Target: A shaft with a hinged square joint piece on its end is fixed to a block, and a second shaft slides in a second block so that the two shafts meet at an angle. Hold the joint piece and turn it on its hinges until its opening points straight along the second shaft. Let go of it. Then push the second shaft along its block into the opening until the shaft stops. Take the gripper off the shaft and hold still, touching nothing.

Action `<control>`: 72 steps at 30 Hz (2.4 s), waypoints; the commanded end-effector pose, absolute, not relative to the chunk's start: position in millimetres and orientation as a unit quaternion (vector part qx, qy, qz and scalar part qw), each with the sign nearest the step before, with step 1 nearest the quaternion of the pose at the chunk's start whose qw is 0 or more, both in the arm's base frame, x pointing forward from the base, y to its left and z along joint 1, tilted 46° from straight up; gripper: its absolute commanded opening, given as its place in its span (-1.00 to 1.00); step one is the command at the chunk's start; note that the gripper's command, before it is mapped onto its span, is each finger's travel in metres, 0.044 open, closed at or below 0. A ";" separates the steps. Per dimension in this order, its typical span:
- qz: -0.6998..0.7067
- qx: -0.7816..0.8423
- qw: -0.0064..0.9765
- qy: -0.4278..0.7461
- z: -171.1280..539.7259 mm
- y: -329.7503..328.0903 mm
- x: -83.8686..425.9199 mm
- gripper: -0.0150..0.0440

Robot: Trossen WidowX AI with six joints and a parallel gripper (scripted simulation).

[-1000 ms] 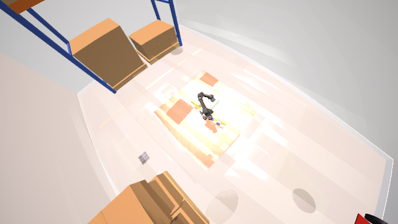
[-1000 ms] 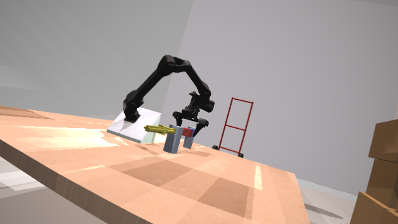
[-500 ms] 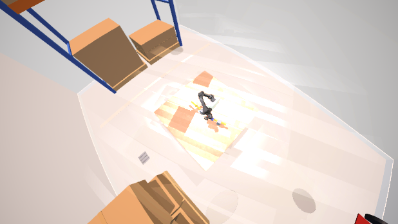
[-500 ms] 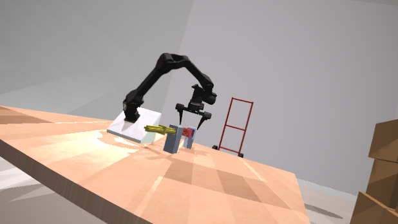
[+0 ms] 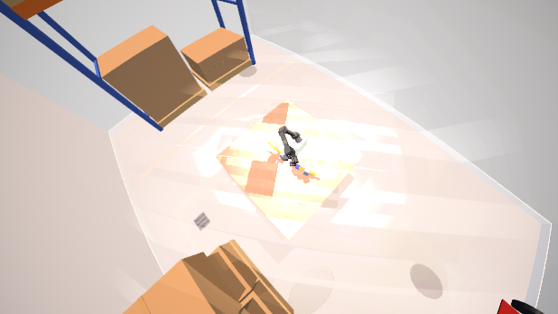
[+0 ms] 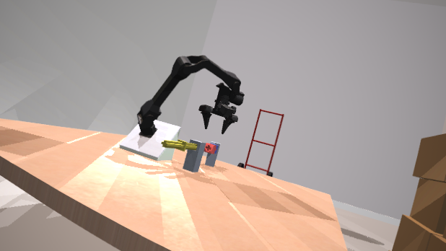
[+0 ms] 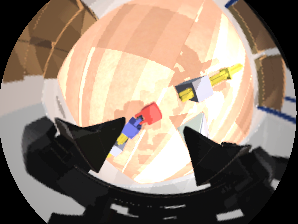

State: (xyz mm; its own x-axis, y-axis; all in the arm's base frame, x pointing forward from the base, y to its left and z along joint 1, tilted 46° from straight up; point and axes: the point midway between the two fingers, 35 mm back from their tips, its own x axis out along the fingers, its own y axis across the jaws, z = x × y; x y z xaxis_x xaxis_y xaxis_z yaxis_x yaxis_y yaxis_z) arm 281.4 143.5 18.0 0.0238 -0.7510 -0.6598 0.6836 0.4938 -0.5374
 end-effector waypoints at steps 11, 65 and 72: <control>-0.378 -0.162 0.702 0.582 51.2 171.0 274.7 1.00; -0.570 0.466 0.557 0.384 75.6 65.9 268.7 1.00; -0.567 0.462 0.561 0.387 77.9 63.7 269.7 1.00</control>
